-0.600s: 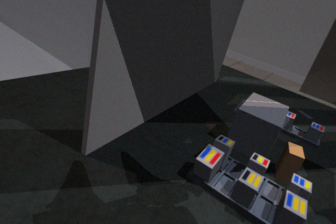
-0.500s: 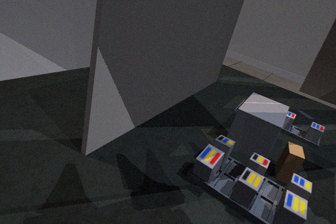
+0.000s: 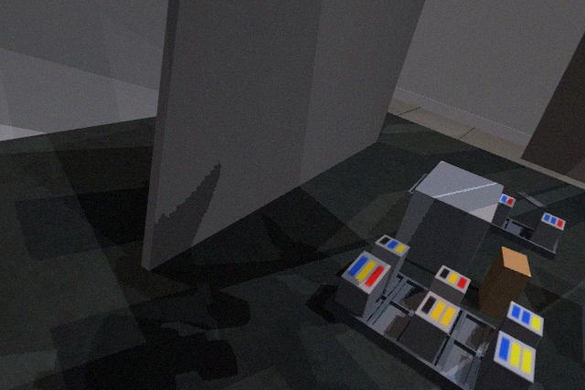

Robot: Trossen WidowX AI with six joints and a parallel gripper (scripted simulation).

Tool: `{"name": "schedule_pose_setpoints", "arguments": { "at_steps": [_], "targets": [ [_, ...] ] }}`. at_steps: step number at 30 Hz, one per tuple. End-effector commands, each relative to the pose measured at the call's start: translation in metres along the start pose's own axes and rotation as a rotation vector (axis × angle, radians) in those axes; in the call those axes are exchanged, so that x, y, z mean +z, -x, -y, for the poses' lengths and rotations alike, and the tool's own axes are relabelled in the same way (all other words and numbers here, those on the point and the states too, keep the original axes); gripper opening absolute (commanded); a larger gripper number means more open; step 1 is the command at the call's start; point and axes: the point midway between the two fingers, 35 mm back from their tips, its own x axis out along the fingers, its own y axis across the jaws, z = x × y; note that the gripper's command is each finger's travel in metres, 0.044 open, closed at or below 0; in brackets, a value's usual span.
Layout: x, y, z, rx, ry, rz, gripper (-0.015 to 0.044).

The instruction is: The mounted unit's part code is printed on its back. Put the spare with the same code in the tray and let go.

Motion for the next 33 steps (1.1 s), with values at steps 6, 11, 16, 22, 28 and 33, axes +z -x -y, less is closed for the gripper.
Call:
{"name": "schedule_pose_setpoints", "arguments": {
  "at_steps": [6,11,16,22,28,33],
  "targets": [
    [0.072,-0.122,-0.011,0.277,-0.381,0.387,0.044],
    [0.115,-0.172,-0.028,0.495,-0.719,0.568,0.044],
    [0.155,-0.21,-0.05,0.763,-1.069,0.698,0.044],
    [0.199,-0.242,-0.078,1.141,-1.482,0.781,0.044],
    [0.235,-0.267,-0.106,1.587,-1.879,0.782,0.044],
    [0.243,-0.273,-0.113,1.716,-1.977,0.768,0.044]
  ]
}}
